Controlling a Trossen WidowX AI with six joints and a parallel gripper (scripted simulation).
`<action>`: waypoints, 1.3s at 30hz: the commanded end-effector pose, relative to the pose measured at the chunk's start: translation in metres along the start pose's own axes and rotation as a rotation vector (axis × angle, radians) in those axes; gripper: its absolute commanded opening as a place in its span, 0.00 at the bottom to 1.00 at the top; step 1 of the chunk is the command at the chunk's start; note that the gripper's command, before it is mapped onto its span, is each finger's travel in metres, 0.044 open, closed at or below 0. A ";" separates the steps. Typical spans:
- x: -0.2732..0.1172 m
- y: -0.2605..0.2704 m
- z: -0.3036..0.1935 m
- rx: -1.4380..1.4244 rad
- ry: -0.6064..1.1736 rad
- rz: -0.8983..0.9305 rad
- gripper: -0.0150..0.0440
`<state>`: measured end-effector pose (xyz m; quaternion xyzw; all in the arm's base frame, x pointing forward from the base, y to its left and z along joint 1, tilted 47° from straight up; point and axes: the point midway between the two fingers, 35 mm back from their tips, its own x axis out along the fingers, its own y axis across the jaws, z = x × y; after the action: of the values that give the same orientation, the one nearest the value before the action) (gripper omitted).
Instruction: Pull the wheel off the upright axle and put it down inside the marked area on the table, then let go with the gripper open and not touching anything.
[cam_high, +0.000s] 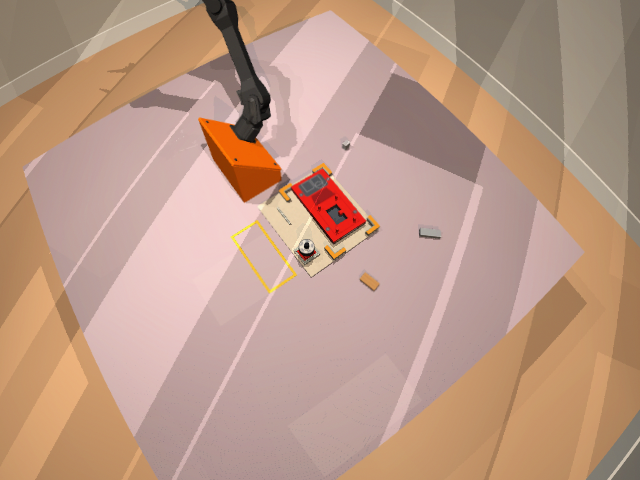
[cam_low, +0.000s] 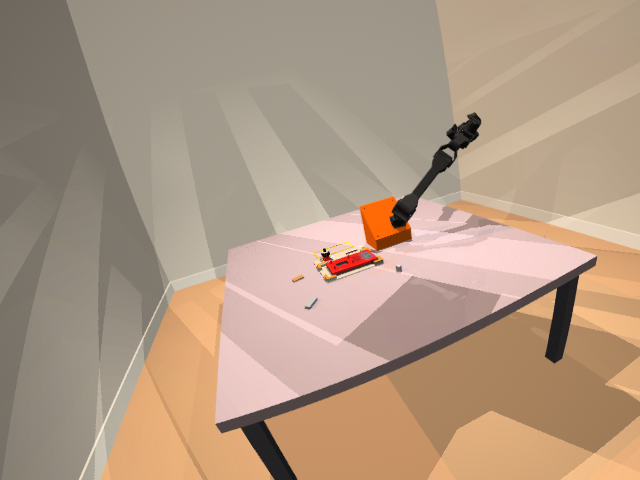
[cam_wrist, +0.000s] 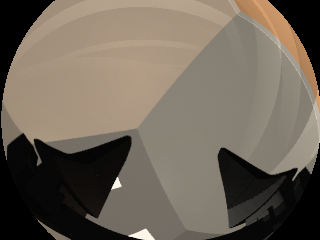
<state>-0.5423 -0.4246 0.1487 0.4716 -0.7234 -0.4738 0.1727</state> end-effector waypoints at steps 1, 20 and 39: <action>0.001 -0.002 -0.002 -0.004 0.002 -0.004 0.89; 0.025 -0.184 -0.212 -0.439 0.342 -0.412 0.76; -0.084 -0.367 -0.392 -0.920 0.883 -0.708 0.76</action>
<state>-0.0715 -0.6038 0.0514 0.7001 -0.1626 -0.5373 0.4413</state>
